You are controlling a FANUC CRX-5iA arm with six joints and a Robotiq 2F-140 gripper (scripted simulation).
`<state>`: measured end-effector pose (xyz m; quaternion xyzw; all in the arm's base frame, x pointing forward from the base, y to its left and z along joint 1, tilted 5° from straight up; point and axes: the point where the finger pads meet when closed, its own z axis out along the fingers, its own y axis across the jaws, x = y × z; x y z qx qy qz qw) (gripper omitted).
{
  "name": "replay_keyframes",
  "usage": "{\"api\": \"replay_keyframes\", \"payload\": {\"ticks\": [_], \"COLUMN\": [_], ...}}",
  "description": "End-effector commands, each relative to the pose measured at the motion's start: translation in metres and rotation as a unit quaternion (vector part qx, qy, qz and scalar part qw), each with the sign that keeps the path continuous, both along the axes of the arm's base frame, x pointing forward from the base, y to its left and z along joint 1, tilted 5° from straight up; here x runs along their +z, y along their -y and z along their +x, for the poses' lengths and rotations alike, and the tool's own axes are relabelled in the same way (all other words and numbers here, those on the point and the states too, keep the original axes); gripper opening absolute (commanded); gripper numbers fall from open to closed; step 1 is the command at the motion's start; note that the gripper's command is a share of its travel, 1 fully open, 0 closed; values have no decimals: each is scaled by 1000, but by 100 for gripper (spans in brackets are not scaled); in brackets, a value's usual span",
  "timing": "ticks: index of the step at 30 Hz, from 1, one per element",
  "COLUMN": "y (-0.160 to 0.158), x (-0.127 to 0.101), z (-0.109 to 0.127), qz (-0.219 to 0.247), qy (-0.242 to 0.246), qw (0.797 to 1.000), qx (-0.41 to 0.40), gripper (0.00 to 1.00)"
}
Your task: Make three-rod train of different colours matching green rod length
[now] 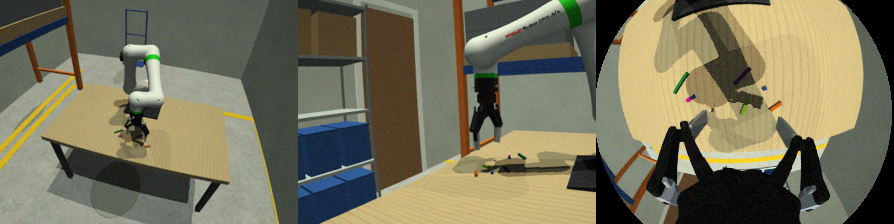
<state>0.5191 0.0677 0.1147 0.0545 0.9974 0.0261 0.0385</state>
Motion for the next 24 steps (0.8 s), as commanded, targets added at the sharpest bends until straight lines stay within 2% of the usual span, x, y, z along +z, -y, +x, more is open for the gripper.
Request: {"api": "replay_keyframes", "payload": {"ticks": [1,17,18,24], "y": [-5,-8,-8,-8], "x": [0,0,0,0], "z": [0,0,0,0], "qz": [0,4,4,4], "qy": [-1,-3,-3,-3], "qw": [997,992,992,992], "qx": [-76,-126,-126,-126], "gripper": [100,100,15,15]}}
